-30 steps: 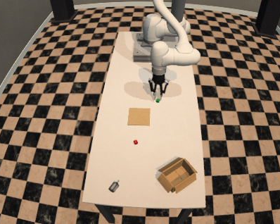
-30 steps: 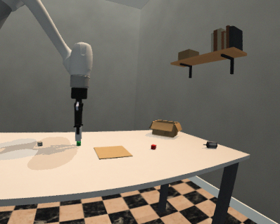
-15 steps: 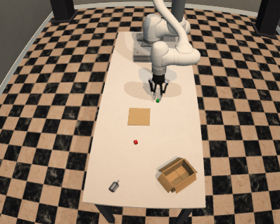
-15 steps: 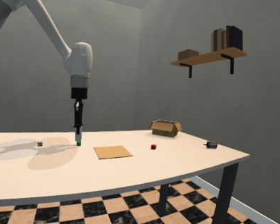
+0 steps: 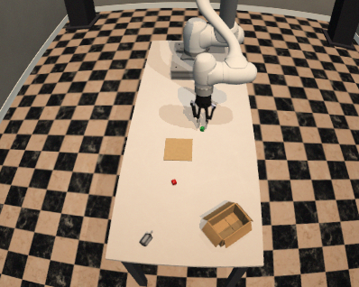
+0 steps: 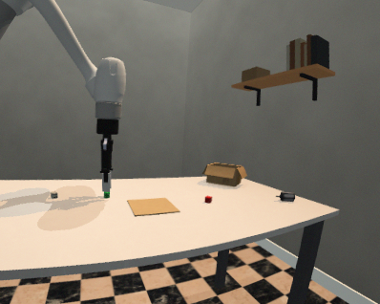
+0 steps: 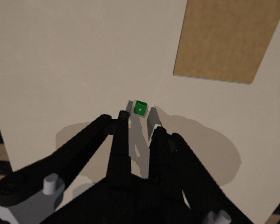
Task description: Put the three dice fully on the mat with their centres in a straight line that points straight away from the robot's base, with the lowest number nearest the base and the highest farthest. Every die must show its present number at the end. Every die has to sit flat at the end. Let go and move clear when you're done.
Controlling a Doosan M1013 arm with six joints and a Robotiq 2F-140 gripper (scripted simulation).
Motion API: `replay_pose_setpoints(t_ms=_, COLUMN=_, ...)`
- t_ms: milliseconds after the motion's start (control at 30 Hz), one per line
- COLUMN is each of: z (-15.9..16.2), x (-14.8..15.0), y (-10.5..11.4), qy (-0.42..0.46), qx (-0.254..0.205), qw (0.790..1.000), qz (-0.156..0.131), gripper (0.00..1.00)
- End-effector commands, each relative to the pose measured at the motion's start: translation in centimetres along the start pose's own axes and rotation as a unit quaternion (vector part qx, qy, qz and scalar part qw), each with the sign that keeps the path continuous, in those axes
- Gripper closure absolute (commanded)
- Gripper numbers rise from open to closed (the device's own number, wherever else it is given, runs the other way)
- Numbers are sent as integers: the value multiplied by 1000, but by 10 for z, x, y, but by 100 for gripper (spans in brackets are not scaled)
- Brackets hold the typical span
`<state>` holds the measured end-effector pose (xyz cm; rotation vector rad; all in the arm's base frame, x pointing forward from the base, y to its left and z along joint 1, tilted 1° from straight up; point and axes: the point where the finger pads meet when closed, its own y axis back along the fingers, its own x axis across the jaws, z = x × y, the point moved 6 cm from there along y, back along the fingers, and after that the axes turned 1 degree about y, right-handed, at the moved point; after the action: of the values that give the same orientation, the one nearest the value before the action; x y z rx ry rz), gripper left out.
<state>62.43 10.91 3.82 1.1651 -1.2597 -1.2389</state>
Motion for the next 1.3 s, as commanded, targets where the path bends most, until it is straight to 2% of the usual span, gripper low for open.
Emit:
replay_pose_setpoints(t_ms=0, z=0, x=0, y=1, qy=0, qx=1, qw=1000, qz=0, gripper=71)
replay_pose_setpoints(t_ms=967, z=0, x=0, y=0, qy=0, qx=1, qw=1000, qz=0, gripper=71)
replay_pose_setpoints(t_ms=1267, z=0, x=0, y=-8, qy=0, qx=1, qw=1000, qz=0, gripper=71)
